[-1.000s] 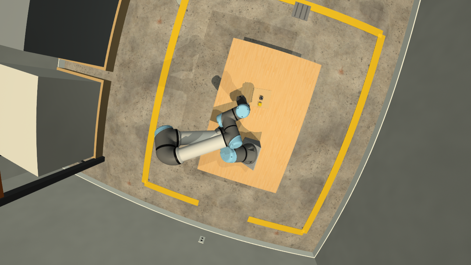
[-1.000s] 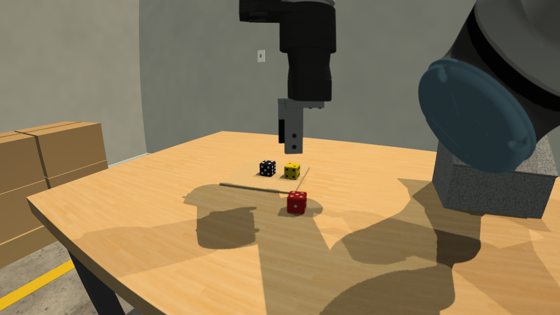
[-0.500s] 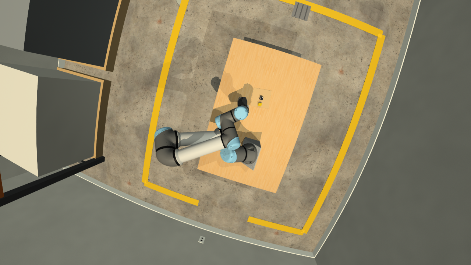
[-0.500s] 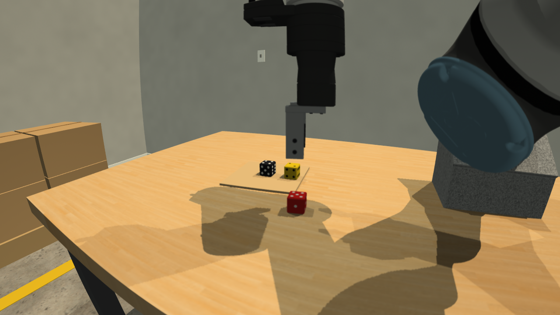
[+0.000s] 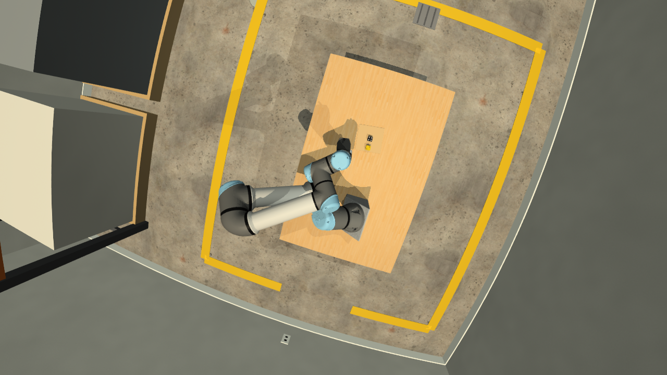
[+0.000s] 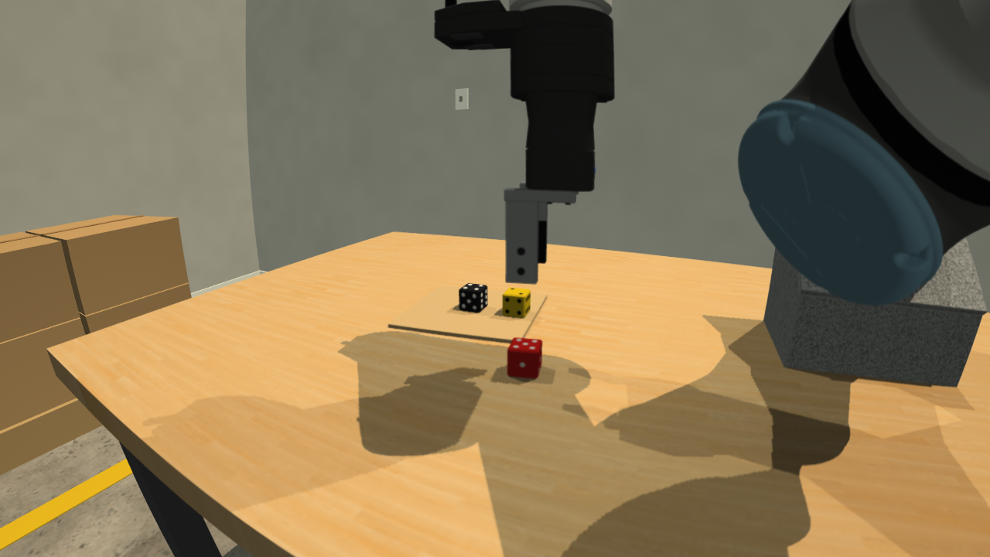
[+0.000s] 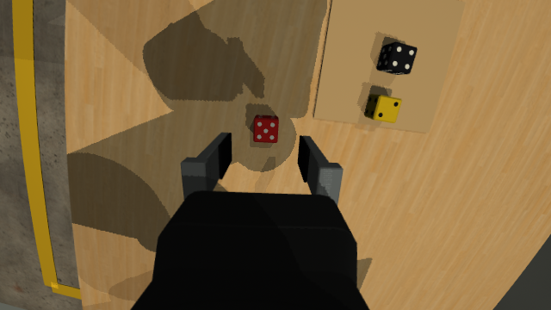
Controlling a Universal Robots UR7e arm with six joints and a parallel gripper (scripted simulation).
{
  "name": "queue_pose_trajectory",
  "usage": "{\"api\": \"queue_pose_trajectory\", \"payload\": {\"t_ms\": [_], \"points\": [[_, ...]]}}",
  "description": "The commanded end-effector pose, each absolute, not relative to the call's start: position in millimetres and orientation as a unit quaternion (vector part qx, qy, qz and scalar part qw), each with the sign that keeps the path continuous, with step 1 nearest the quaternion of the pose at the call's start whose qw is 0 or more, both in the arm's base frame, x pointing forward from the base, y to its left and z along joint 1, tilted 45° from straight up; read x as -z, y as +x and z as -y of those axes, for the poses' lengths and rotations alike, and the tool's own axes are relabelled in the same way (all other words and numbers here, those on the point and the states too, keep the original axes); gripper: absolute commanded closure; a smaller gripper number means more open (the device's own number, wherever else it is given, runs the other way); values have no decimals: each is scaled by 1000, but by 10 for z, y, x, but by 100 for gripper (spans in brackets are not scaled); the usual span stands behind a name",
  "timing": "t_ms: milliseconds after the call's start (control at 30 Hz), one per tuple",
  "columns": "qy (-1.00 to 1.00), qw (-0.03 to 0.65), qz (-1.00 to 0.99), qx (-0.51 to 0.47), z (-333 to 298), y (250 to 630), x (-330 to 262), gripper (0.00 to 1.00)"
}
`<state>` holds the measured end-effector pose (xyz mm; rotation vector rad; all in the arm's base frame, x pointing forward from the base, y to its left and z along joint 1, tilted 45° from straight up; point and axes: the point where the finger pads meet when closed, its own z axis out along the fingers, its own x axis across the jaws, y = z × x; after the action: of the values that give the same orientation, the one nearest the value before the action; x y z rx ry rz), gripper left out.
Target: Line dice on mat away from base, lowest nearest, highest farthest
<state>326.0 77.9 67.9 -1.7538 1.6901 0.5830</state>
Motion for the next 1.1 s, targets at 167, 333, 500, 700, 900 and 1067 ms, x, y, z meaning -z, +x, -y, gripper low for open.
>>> {"api": "queue_pose_trajectory", "payload": {"t_ms": [167, 333, 500, 700, 900, 1067], "points": [[-662, 313, -644, -222, -775, 3256, -676, 21], [-662, 313, -644, -222, -775, 3256, -676, 21], [-662, 313, -644, -222, -775, 3256, -676, 21], [-662, 313, -644, -222, -775, 3256, -676, 21], [-662, 313, -644, -222, -775, 3256, -676, 21], [-662, 313, -644, -222, -775, 3256, -676, 21]]}}
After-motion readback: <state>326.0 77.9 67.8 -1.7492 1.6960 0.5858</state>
